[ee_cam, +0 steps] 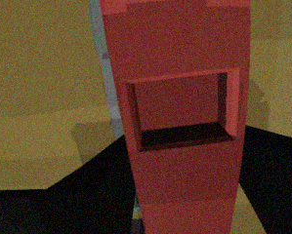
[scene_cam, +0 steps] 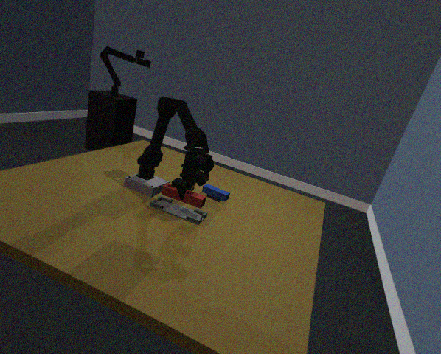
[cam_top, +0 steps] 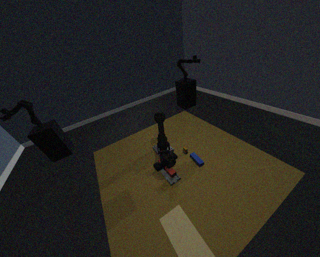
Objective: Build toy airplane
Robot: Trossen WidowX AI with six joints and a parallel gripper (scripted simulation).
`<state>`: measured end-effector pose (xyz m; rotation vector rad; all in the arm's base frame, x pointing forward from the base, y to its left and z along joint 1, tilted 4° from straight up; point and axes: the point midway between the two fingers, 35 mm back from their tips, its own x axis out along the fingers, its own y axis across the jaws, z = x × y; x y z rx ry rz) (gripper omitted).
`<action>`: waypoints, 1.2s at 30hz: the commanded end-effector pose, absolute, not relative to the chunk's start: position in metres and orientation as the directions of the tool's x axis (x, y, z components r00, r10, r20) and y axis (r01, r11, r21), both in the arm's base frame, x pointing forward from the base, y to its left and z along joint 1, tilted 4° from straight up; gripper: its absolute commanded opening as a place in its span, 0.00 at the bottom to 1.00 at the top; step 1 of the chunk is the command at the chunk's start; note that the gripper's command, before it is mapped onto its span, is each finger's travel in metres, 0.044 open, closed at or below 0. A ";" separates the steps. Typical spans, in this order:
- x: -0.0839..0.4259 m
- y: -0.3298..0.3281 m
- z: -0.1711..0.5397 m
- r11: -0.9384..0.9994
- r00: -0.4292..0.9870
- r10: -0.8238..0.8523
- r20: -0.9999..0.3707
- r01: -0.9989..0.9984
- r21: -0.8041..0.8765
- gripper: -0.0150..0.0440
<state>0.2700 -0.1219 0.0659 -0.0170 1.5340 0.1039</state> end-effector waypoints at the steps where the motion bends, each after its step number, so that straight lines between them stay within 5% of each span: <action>1: 0.270 -0.122 0.065 0.995 0.032 0.058 -0.998 -0.085 0.055 0.59; 36: 0.271 -0.120 0.024 0.995 0.032 0.059 -0.998 -0.085 0.056 0.59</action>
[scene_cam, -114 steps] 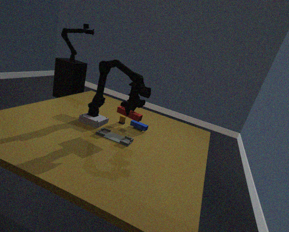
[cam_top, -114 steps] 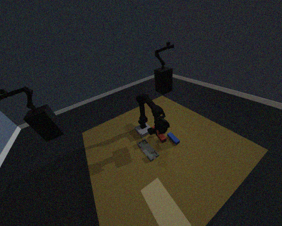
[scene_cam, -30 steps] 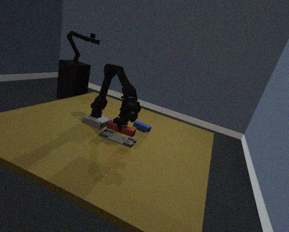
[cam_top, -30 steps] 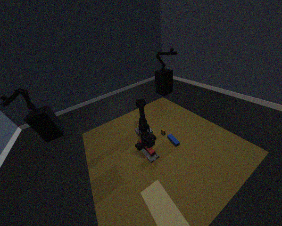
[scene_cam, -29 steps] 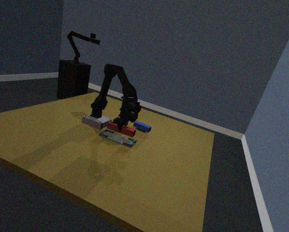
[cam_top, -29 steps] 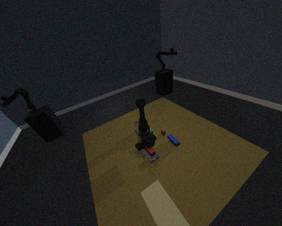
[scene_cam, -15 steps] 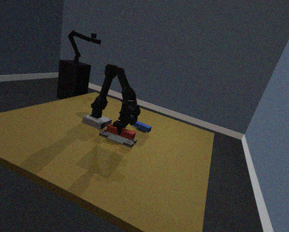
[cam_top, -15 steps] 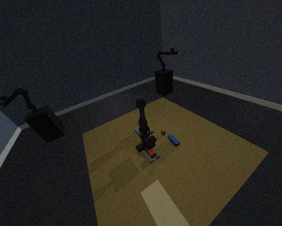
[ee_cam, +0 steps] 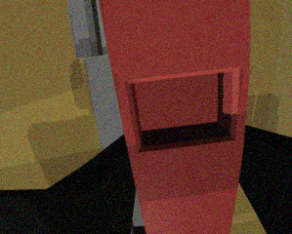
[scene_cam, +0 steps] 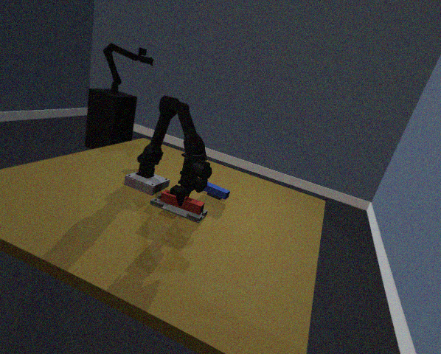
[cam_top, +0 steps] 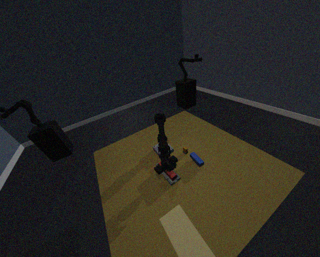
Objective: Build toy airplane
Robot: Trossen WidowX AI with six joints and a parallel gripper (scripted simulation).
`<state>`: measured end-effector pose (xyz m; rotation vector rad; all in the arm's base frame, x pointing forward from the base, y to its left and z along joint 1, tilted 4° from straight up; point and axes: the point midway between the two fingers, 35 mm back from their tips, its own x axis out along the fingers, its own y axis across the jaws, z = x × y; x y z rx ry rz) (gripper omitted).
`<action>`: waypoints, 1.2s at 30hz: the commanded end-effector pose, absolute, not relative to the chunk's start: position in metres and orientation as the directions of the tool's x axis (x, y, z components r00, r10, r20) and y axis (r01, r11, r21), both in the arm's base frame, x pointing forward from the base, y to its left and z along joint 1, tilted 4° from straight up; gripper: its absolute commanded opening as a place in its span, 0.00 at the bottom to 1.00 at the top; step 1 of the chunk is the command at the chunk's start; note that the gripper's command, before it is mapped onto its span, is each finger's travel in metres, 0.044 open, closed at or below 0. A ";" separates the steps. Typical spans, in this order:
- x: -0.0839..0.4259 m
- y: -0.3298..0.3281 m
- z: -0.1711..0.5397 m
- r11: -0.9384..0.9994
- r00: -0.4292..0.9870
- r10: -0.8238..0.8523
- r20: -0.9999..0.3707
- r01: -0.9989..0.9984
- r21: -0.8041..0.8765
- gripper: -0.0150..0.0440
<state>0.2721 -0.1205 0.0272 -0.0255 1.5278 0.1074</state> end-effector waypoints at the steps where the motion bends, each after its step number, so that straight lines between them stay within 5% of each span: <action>1: 0.271 -0.120 0.024 0.995 0.032 0.059 -0.998 -0.085 0.056 0.59; 6: 0.272 -0.120 0.027 0.995 0.038 0.054 -0.998 -0.086 0.051 0.53; 11: 0.272 -0.120 0.027 0.995 0.038 0.054 -0.998 -0.086 0.051 0.31; 26: 0.272 -0.120 0.027 0.995 0.038 0.054 -0.998 -0.086 0.051 0.97; 36: 0.272 -0.121 0.029 0.995 0.038 0.055 -0.998 -0.086 0.051 1.00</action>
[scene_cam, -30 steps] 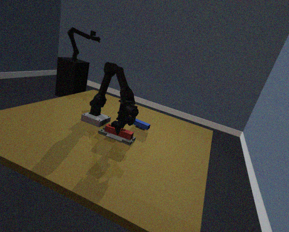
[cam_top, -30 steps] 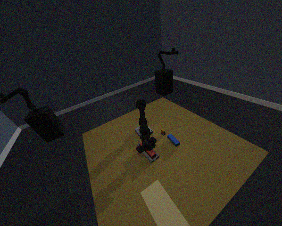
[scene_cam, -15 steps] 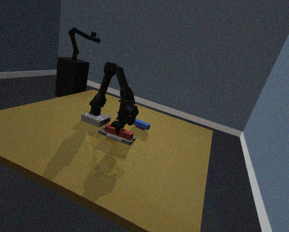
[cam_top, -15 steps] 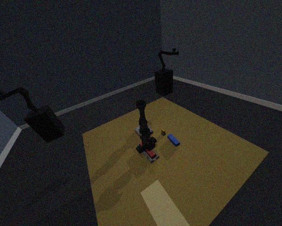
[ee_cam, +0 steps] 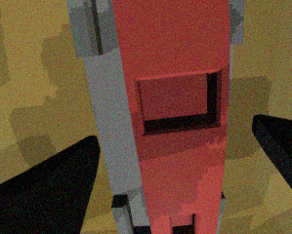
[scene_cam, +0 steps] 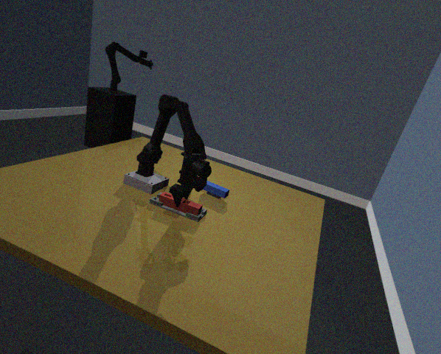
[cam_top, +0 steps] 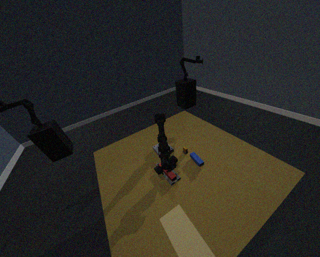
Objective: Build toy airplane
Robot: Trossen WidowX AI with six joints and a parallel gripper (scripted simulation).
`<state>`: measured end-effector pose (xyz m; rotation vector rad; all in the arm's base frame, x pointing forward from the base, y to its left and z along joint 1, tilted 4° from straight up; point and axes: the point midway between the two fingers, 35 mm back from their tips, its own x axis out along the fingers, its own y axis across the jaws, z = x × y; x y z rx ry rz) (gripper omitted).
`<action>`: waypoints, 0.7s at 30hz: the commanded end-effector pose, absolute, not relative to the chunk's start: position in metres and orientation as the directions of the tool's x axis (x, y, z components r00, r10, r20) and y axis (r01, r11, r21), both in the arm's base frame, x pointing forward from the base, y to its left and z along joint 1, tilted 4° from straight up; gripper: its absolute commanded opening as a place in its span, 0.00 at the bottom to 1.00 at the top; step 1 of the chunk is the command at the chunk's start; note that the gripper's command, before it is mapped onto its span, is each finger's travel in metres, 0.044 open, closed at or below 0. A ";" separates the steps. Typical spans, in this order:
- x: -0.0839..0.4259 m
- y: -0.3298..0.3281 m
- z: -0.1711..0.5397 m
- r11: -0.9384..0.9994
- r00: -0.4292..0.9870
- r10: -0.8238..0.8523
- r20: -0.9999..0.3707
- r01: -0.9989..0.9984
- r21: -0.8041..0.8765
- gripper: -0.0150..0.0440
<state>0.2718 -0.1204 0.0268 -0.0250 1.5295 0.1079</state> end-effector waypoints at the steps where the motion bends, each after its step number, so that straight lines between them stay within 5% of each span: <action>1: 0.273 -0.122 0.036 0.995 0.038 0.055 -0.998 -0.086 0.051 1.00; 8: 0.269 -0.127 0.129 0.995 0.032 0.058 -0.998 -0.085 0.055 1.00; 21: 0.275 -0.129 0.127 0.995 0.032 0.058 -0.998 0.083 0.060 1.00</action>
